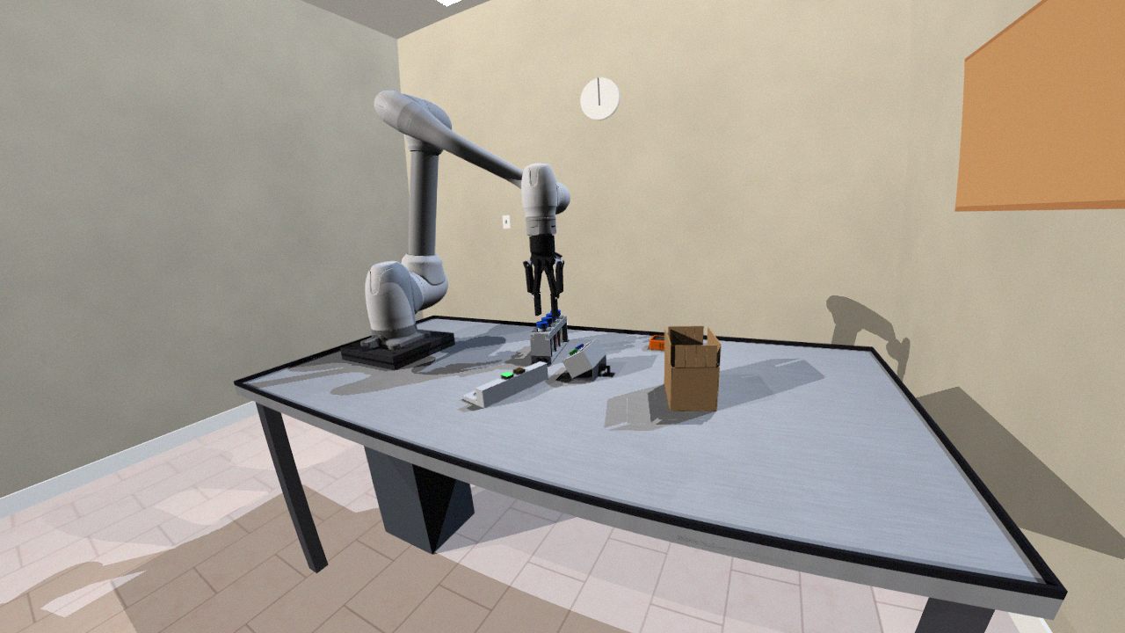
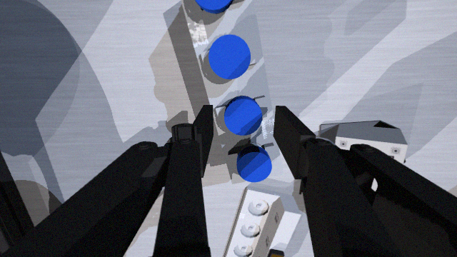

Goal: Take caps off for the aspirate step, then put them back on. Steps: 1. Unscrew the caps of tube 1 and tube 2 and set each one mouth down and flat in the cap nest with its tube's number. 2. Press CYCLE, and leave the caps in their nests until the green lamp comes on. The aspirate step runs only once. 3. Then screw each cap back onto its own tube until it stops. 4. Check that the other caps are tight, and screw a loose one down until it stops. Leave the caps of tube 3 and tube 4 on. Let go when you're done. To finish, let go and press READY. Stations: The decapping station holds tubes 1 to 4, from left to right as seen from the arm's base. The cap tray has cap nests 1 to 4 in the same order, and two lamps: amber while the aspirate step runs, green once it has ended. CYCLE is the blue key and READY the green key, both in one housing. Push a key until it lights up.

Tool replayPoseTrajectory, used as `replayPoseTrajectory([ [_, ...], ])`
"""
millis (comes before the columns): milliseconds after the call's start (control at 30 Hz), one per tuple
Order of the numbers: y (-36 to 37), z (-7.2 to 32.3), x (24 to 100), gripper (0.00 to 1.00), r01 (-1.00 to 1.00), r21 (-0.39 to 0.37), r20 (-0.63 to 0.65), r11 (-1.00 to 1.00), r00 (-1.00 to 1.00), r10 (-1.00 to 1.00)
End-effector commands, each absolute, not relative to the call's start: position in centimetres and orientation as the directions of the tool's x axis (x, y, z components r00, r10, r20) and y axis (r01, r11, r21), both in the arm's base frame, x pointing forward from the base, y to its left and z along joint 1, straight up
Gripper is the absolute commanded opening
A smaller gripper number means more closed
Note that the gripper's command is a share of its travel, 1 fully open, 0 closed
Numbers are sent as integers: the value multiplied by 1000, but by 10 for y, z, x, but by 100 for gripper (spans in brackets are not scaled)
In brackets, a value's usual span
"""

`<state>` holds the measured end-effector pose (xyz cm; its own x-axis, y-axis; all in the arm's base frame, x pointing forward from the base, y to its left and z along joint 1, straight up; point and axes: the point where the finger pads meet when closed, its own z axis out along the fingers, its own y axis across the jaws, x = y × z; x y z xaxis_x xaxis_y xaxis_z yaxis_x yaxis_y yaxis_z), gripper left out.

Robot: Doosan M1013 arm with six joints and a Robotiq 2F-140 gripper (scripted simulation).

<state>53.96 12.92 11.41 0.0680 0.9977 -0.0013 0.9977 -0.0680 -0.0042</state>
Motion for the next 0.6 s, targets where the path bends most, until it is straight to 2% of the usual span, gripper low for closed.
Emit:
replayPoseTrajectory([
  [0,129,125,540,41,998,-3,-1,-68,68,998],
  [233,129,140,540,41,998,-3,-1,-68,68,998],
  [300,113,140,543,41,995,-3,0,98,-98,995],
  [367,113,140,543,41,995,-3,0,98,-98,995],
  [467,88,140,547,41,942,-3,0,335,-335,942],
  [567,78,140,549,41,913,-3,1,408,-408,913],
])
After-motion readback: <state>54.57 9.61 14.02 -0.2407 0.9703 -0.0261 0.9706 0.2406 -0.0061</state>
